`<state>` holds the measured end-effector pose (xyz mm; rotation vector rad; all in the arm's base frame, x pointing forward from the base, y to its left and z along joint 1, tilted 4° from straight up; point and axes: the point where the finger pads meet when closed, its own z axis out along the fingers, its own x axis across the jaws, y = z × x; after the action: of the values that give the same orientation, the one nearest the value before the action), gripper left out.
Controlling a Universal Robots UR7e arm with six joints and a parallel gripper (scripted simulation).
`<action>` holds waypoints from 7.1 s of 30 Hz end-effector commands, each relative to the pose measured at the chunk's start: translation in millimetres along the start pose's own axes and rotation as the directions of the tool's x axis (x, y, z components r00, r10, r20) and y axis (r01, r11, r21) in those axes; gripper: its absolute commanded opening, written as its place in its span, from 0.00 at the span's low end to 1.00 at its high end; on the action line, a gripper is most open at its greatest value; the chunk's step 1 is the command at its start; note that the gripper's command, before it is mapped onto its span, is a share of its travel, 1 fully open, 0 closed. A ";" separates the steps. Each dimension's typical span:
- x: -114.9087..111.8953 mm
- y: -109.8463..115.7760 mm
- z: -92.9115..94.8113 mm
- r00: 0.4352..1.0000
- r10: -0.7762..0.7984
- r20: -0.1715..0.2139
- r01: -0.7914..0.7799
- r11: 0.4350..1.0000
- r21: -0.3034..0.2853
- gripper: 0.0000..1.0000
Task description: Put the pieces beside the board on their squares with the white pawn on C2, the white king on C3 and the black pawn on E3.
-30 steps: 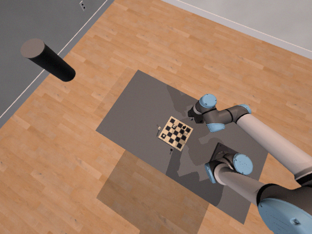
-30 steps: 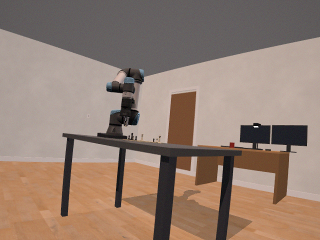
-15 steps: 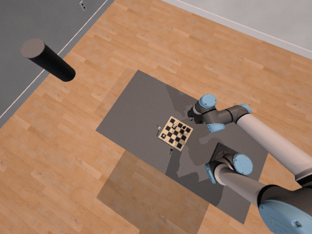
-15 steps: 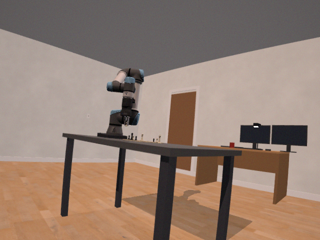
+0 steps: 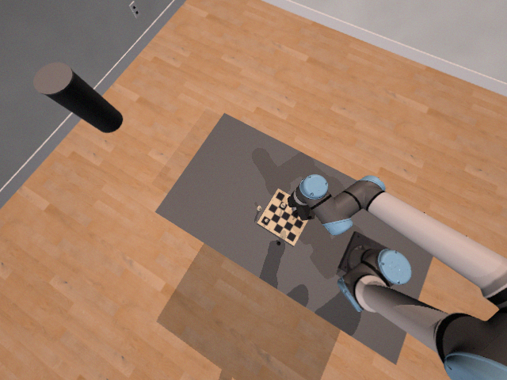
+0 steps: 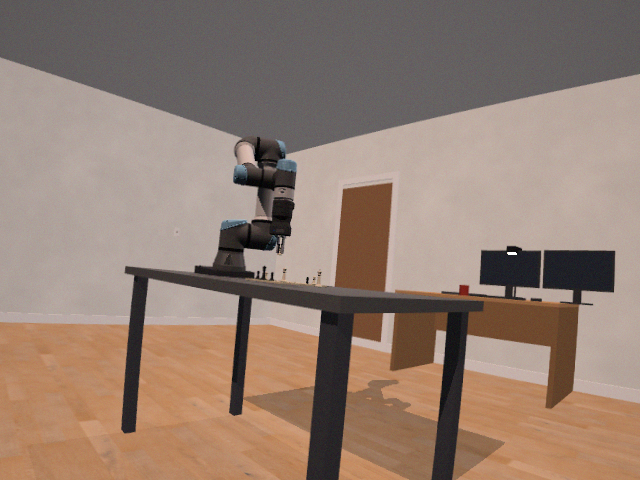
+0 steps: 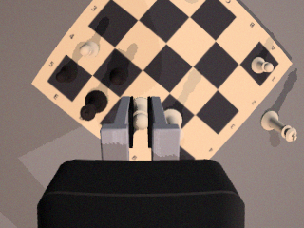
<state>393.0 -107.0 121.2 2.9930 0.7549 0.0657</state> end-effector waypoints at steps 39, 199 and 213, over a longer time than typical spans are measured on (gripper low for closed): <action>52.8 -49.0 36.6 0.996 -0.089 0.002 0.089 0.996 -0.003 0.00; 53.2 -48.3 41.7 0.996 -0.089 0.002 0.089 0.996 -0.003 0.68; 53.3 -48.4 6.3 0.996 -0.089 0.002 0.089 0.996 -0.003 0.68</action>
<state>418.0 -39.6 107.9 2.9505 0.8850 0.0617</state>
